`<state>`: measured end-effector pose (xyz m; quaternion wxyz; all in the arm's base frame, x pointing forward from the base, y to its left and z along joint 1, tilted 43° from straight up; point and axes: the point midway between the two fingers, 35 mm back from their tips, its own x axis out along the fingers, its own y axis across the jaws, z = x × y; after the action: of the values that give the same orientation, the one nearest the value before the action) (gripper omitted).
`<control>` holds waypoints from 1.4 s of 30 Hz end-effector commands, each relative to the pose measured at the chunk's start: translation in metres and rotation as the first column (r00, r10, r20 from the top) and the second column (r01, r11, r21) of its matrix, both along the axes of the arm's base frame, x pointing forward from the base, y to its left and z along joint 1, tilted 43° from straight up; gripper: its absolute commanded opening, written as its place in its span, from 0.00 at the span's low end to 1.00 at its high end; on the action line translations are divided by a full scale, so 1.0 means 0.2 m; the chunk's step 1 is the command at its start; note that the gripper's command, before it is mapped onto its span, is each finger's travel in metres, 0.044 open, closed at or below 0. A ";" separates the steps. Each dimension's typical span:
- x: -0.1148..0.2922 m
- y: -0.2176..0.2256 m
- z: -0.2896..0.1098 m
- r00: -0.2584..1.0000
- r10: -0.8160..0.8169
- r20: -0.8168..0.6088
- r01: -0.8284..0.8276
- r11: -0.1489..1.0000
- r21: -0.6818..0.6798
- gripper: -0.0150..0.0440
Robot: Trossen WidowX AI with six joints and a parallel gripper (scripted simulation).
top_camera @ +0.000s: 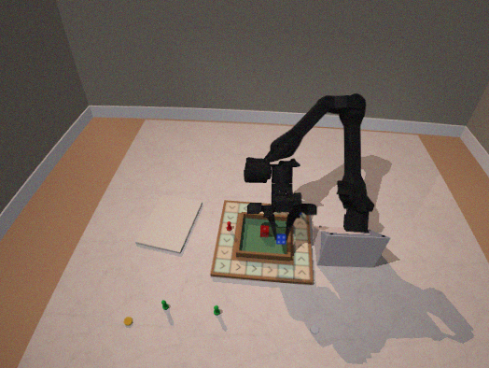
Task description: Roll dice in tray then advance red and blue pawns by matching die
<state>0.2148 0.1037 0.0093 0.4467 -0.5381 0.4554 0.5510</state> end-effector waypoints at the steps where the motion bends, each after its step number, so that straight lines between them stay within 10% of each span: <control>1: 0.00 0.00 0.00 1.000 0.021 0.022 -0.023 0.995 0.095 0.25; 23: 0.04 0.01 0.19 0.999 0.017 0.028 -0.020 0.995 0.096 0.25; 42: 0.00 0.13 0.28 1.000 0.002 0.001 -0.002 1.000 -0.023 1.00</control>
<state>0.2167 0.1314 0.0733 0.4651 -0.5319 0.4262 0.5648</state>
